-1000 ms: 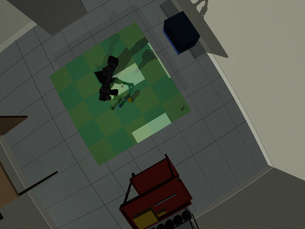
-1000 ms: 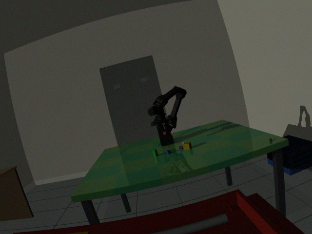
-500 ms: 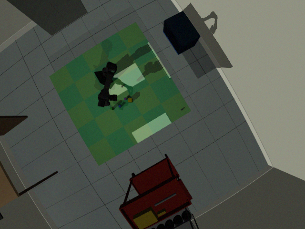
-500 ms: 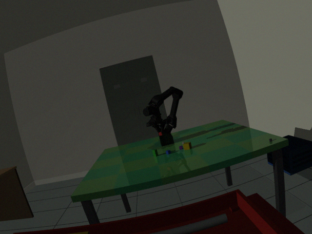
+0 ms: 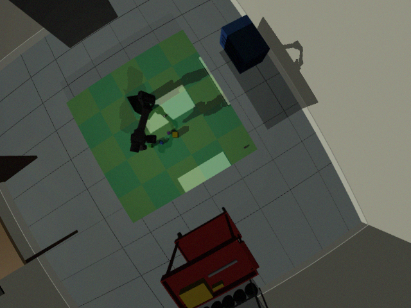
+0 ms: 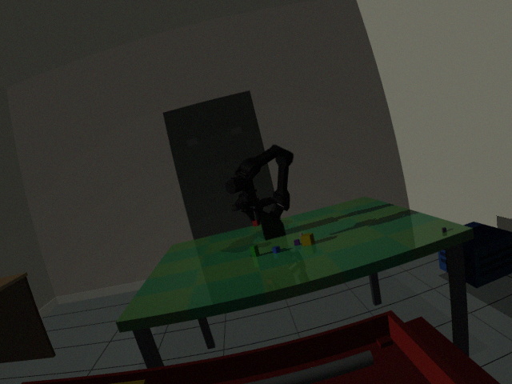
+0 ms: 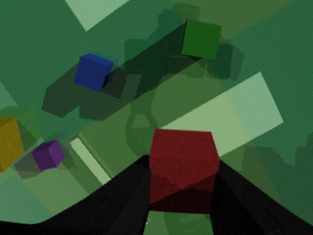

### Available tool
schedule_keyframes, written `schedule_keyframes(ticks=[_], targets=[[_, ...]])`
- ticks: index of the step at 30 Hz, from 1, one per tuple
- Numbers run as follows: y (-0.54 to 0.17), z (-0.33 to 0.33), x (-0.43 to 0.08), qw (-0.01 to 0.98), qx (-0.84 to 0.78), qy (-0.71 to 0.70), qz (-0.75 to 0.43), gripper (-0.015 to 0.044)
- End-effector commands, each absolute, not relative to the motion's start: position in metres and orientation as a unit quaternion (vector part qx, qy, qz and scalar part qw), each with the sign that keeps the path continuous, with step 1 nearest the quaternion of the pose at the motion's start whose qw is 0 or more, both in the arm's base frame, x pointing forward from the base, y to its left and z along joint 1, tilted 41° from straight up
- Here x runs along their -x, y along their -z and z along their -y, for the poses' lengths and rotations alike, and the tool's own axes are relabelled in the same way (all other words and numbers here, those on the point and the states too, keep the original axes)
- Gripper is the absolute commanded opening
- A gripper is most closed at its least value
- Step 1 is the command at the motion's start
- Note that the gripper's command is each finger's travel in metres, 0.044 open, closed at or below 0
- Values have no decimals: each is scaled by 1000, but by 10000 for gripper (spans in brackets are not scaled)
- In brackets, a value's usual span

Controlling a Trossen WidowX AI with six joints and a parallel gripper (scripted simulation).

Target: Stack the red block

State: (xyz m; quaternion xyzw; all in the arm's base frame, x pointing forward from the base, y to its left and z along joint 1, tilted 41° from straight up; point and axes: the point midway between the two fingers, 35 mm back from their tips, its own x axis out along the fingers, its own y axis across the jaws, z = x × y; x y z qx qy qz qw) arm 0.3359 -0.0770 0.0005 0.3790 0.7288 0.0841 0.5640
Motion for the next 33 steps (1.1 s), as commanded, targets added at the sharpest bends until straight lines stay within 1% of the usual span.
schedule_keyframes(ticks=[1,12,33], targets=[[7,84,-348,566,-376,-84,-729,0],[30,95,-373,567,-376,-84,-728,0],[74,56,-367,567,-376,-85,-728,0]])
